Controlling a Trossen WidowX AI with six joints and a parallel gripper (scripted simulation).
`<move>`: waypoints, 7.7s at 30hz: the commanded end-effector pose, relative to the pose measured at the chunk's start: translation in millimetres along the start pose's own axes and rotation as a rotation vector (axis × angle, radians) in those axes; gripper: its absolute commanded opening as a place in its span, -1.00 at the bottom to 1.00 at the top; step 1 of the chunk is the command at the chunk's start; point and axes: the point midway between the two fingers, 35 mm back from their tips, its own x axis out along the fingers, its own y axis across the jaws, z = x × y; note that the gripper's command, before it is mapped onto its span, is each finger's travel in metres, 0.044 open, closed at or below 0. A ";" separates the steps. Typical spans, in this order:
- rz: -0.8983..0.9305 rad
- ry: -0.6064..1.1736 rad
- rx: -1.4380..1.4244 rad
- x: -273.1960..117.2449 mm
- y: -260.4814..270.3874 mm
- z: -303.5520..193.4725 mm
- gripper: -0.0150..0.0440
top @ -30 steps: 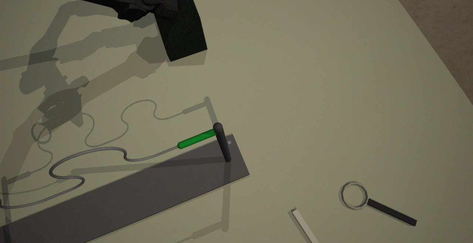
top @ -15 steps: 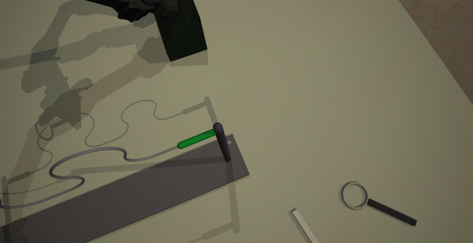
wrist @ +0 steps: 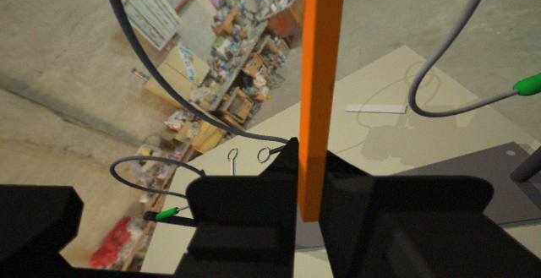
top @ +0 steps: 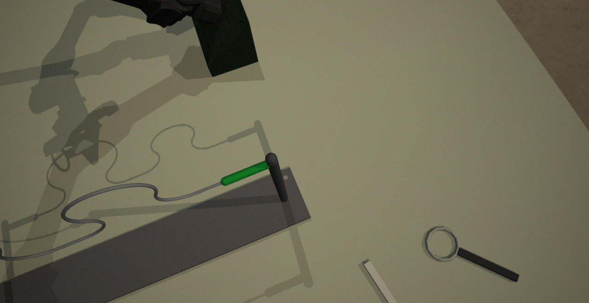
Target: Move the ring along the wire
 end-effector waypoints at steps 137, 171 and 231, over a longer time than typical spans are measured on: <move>-0.768 -0.180 -1.591 -19.7 -42.5 47.0 -1.00; -1.024 -0.164 -1.943 -35.6 -32.8 55.0 -1.00; -1.286 -0.237 -2.453 -40.8 -29.0 64.1 -1.00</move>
